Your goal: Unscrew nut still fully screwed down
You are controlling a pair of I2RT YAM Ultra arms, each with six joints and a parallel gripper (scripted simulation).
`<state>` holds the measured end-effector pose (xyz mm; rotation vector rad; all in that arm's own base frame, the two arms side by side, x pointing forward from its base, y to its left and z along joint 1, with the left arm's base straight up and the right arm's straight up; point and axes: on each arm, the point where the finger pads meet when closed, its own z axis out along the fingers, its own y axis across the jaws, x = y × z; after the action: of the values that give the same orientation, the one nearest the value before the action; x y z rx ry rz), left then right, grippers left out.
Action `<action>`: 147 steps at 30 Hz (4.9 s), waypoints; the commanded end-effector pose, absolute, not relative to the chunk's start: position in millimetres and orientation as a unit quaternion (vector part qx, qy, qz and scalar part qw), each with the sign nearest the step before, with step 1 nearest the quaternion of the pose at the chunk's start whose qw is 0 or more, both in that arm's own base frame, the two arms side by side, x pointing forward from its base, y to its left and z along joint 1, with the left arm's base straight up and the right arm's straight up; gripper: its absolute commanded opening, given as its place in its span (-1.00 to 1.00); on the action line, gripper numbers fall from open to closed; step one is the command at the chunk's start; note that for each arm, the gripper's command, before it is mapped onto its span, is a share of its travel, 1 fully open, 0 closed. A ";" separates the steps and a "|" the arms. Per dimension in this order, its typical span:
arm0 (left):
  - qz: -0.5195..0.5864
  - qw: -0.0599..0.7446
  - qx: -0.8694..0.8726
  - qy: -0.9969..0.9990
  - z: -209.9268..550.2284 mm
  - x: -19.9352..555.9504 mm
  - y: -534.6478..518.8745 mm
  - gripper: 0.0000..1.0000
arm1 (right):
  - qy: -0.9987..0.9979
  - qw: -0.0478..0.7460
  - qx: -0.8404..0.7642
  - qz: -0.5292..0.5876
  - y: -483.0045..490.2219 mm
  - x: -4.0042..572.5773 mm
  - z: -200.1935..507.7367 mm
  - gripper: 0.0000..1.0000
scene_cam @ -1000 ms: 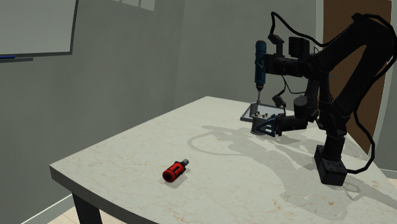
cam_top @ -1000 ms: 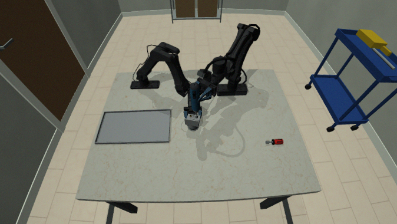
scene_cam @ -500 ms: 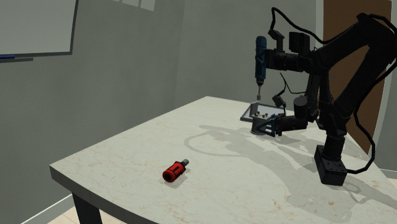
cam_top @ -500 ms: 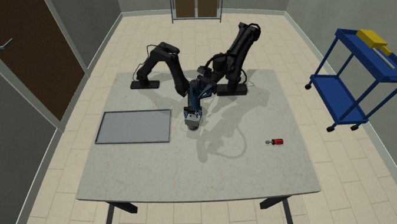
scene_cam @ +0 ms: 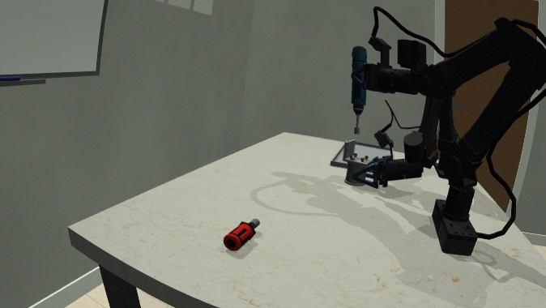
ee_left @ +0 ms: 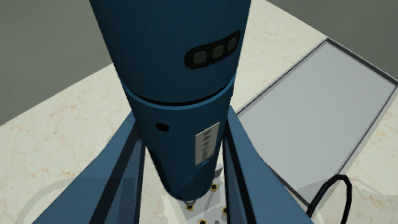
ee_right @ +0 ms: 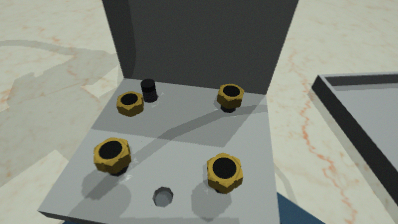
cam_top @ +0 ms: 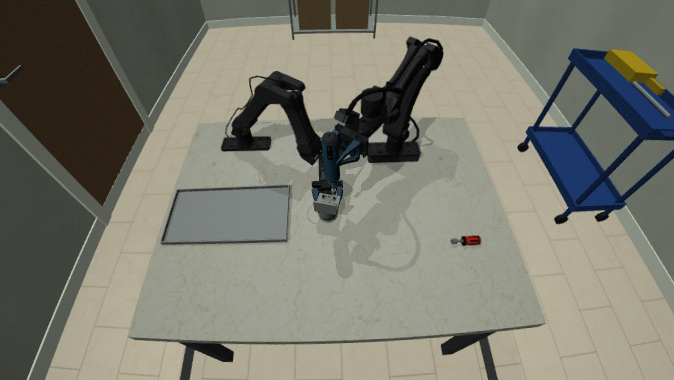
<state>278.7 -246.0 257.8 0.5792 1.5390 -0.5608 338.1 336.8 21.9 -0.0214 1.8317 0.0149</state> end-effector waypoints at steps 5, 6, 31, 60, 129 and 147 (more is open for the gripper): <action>-0.265 0.695 0.237 0.625 313.0 271.1 -242.5 -0.17 | 0.785 0.619 0.008 0.019 343.3 344.8 36.6 0.17; -0.265 0.695 0.237 0.625 312.9 270.2 -241.7 -0.17 | 0.785 0.619 0.008 0.019 343.3 344.8 36.6 0.17; -0.266 0.695 0.238 0.625 312.4 252.8 -226.6 -0.17 | 0.785 0.619 0.008 0.019 343.3 344.8 36.6 0.17; -0.264 0.690 0.240 0.630 304.6 233.1 -208.9 -0.17 | 0.785 0.619 0.008 0.019 343.3 344.8 36.6 0.17; -0.266 0.702 0.238 0.616 317.6 212.3 -191.5 -0.17 | 0.785 0.619 0.008 0.019 343.3 344.8 36.6 0.17; -0.265 0.706 0.236 0.613 320.0 213.4 -190.5 -0.17 | 0.785 0.619 0.008 0.019 343.3 344.8 36.6 0.17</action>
<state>219.0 -194.5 272.7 0.5740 1.5118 -0.5653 338.1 336.8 21.9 -0.0214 1.8317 0.0149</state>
